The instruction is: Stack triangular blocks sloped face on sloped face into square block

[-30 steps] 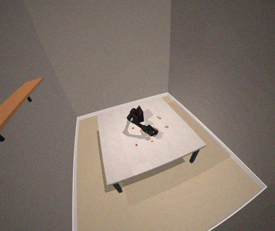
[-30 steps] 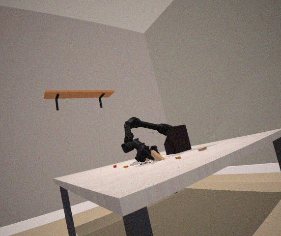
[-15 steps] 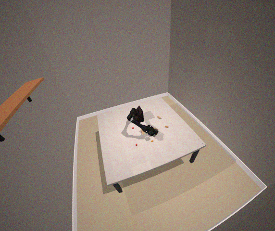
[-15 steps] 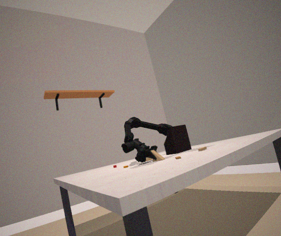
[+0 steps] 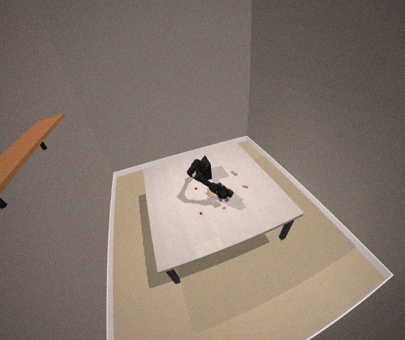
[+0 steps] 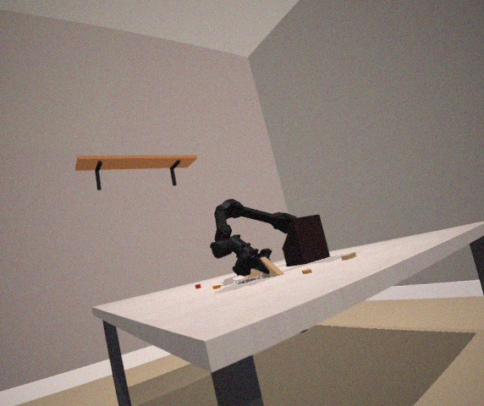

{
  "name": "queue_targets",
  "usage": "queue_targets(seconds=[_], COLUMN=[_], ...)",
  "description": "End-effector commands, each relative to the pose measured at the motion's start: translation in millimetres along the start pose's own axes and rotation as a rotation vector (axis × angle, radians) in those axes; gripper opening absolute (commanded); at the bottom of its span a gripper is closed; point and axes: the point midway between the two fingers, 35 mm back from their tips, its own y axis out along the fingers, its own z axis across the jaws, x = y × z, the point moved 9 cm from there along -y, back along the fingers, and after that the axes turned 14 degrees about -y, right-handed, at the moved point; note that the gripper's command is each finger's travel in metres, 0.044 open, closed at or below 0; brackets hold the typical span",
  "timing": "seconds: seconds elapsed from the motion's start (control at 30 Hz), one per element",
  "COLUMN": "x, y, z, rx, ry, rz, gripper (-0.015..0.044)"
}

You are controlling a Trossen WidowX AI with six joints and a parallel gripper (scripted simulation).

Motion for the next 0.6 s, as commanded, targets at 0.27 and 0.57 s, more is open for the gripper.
queue_targets(seconds=[0.27,0.57], x=[-51.4,-87.8], y=[2.0,13.7], z=[13.2,22.2], rx=[-0.070,-0.124], ry=[-0.006,-0.006], rz=[-0.298,-0.524], gripper=[0.0000,0.0000])
